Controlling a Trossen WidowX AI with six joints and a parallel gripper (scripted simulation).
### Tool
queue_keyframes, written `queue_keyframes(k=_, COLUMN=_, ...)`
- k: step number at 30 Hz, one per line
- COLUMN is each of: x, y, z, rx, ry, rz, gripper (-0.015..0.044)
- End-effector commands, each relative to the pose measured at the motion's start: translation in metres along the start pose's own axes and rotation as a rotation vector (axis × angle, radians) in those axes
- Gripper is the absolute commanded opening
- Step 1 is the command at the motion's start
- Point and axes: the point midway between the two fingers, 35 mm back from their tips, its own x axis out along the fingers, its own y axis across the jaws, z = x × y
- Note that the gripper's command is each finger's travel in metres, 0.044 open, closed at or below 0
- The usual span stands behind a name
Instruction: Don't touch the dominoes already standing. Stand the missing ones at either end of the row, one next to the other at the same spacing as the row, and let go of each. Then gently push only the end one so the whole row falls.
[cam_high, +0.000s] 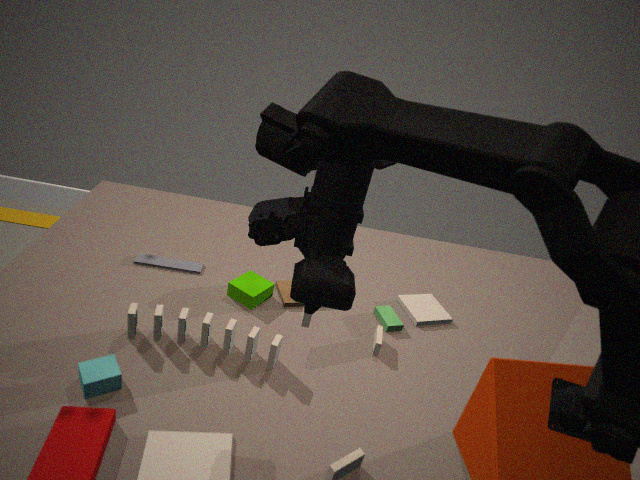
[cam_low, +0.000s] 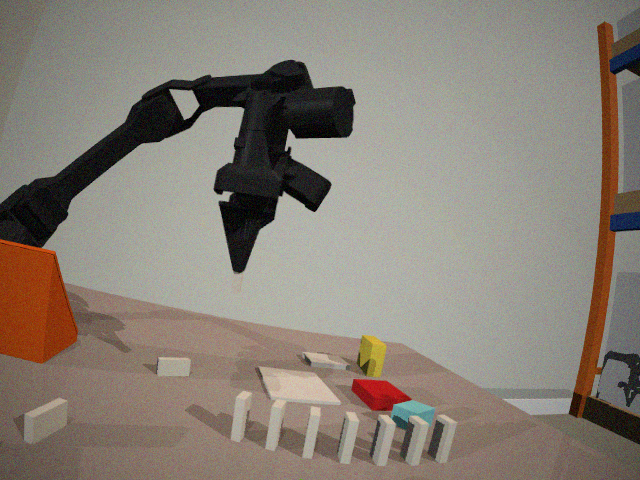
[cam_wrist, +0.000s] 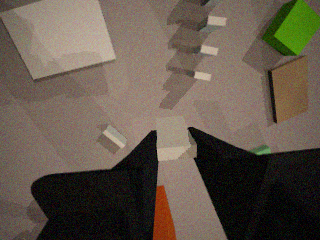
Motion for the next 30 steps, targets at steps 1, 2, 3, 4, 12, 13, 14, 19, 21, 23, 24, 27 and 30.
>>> queue_keyframes(k=1, x=0.008, y=-0.054, z=-0.007, rx=0.229, ry=0.016, rz=0.009, gripper=0.0107)
queue_keyframes(k=2, x=0.009, y=-0.057, z=-0.008, rx=0.241, ry=0.017, rz=0.01, gripper=0.0107)
queue_keyframes(k=3, x=0.009, y=-0.057, z=-0.008, rx=0.241, ry=0.017, rz=0.01, gripper=0.0107)
queue_keyframes(k=4, x=0.009, y=-0.057, z=-0.008, rx=0.241, ry=0.017, rz=0.01, gripper=0.0107)
queue_keyframes(k=12, x=0.041, y=-0.058, z=-0.003, rx=0.238, ry=0.018, rz=0.007, gripper=0.0107)
queue_keyframes(k=13, x=0.046, y=-0.058, z=-0.003, rx=0.238, ry=0.018, rz=0.007, gripper=0.0107)
queue_keyframes(k=14, x=0.052, y=-0.058, z=-0.003, rx=0.238, ry=0.018, rz=0.007, gripper=0.0107)
queue_keyframes(k=19, x=0.08, y=-0.058, z=-0.002, rx=0.238, ry=0.017, rz=0.007, gripper=0.0107)
queue_keyframes(k=21, x=0.091, y=-0.058, z=-0.002, rx=0.239, ry=0.017, rz=0.008, gripper=0.0107)
queue_keyframes(k=23, x=0.102, y=-0.057, z=-0.003, rx=0.239, ry=0.016, rz=0.009, gripper=0.0107)
queue_keyframes(k=24, x=0.107, y=-0.057, z=-0.004, rx=0.239, ry=0.016, rz=0.01, gripper=0.0107)
queue_keyframes(k=27, x=0.123, y=-0.056, z=-0.006, rx=0.239, ry=0.016, rz=0.012, gripper=0.0107)
queue_keyframes(k=30, x=0.138, y=-0.054, z=-0.009, rx=0.24, ry=0.017, rz=0.015, gripper=0.0107)
